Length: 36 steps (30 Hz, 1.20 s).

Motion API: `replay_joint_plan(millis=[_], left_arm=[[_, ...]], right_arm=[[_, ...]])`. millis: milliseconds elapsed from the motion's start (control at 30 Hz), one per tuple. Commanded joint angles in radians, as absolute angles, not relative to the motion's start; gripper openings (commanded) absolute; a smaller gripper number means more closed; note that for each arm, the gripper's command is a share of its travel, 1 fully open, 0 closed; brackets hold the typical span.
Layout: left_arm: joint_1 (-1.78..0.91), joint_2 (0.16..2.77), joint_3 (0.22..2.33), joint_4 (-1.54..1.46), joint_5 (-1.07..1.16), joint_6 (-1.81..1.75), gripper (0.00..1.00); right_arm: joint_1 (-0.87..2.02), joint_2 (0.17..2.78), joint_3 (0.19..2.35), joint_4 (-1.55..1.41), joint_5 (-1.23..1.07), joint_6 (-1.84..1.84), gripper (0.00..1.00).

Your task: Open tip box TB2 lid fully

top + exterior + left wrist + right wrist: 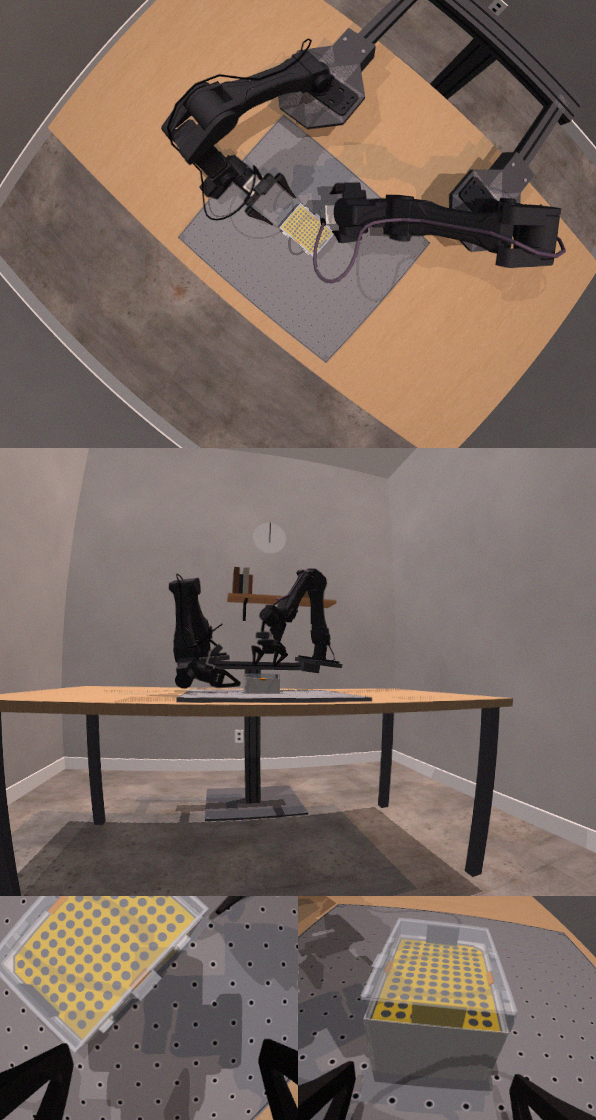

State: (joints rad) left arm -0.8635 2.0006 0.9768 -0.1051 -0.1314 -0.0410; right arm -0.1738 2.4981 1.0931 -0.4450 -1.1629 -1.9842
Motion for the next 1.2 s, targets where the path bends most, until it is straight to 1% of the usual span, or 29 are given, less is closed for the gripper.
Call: replay_joint_plan(millis=[0,867,1133,1167], left_arm=[[-0.854,1.990,1.011,-0.086,-0.124,-0.032,1.00],[-0.854,1.990,1.011,-0.086,-0.124,-0.032,1.00],[-0.854,1.990,1.011,-0.086,-0.124,-0.032,1.00],[-0.854,1.990,1.011,-0.086,-0.124,-0.032,1.00]], right_arm=[[-0.150,2.502,1.075,-0.397,-1.192,-1.948,1.00],[-0.052,2.521,1.011,-0.095,-1.205,-1.703,1.00],[-0.054,2.518,0.999,-0.063,-1.204,-1.680,1.00],[-0.054,2.518,0.998,-0.061,-1.204,-1.678,0.99]])
